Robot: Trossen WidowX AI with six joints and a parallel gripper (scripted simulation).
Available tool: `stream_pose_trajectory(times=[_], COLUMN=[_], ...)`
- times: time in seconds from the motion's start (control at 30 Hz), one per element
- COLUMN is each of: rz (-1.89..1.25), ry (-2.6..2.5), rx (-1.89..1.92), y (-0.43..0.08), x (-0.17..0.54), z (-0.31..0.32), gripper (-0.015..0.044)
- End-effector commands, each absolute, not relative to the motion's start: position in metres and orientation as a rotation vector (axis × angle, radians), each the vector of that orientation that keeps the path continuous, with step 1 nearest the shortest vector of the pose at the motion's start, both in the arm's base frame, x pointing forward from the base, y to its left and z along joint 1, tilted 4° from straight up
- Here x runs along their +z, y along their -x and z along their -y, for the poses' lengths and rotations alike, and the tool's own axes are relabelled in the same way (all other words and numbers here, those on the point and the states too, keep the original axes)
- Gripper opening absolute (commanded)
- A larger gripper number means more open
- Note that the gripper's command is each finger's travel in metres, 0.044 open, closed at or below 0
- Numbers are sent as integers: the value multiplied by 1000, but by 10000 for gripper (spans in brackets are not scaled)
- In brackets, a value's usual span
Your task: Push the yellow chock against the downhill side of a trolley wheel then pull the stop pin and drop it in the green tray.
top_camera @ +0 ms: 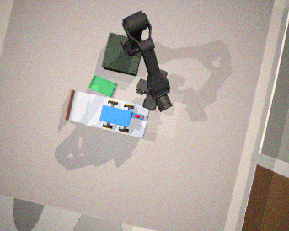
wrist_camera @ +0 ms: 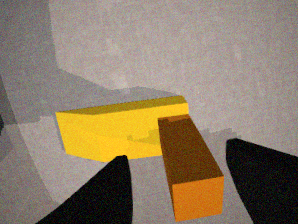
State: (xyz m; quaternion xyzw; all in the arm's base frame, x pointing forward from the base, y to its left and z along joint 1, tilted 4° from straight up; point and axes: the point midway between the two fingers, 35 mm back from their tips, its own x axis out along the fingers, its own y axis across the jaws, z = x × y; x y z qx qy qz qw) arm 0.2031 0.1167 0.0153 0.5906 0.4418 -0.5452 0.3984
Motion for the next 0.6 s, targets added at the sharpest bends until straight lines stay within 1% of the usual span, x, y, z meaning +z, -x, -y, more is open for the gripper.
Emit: stream_pose_trajectory(times=[0.0, 0.2, 0.37, 0.57], rz=[-1111, -1112, -1119, -1119], ry=[-1489, -1489, -1492, -1492], rx=[-1395, -1395, -1384, -1384], y=[-201, -201, -202, -202], x=[6, 5, 8, 8], z=[-115, -115, -117, -117], gripper=[190, 190, 59, 19])
